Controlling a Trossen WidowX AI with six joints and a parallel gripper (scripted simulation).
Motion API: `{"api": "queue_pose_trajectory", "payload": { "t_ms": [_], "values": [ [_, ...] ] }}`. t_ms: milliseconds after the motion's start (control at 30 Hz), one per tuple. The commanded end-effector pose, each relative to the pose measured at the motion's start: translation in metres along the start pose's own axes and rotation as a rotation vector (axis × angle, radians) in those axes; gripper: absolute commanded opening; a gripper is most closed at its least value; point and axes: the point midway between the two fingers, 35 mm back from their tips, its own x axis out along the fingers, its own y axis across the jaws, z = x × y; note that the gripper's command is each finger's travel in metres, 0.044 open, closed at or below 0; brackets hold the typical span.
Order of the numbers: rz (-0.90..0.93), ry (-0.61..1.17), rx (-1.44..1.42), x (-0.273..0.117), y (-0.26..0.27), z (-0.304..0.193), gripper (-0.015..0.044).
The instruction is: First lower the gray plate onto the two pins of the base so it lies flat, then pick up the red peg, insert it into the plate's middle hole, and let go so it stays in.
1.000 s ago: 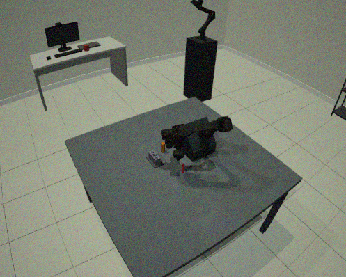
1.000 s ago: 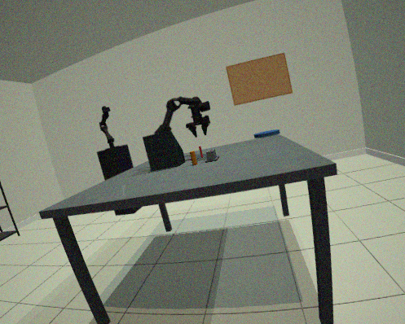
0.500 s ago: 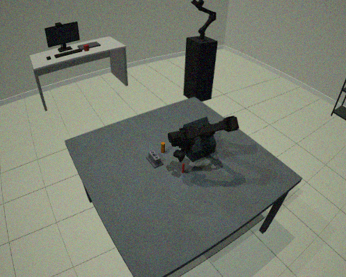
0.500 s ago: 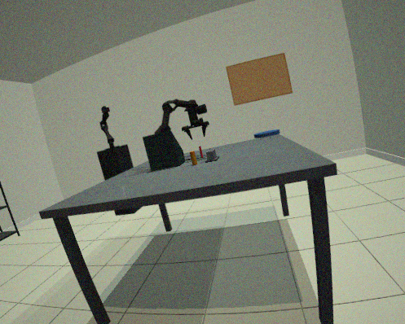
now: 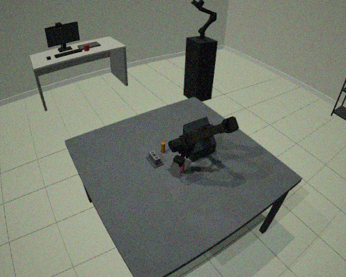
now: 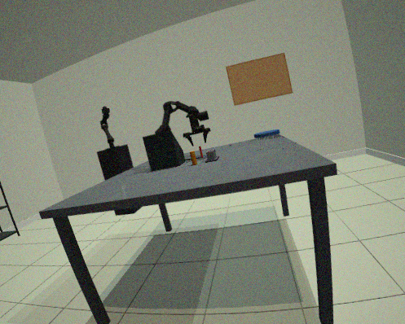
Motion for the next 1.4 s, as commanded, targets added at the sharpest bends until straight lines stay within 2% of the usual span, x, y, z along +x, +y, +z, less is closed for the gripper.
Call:
{"api": "queue_pose_trajectory", "payload": {
  "t_ms": [0, 1033, 1367],
  "values": [
    [0.001, 0.004, 0.005, 0.006, 0.0, 0.0, 0.044],
    [0.003, 0.008, 0.005, 0.052, 0.0, -0.001, 0.044],
    [0.003, 0.008, 0.005, 0.052, 0.0, -0.001, 0.0177]
  ]
}}
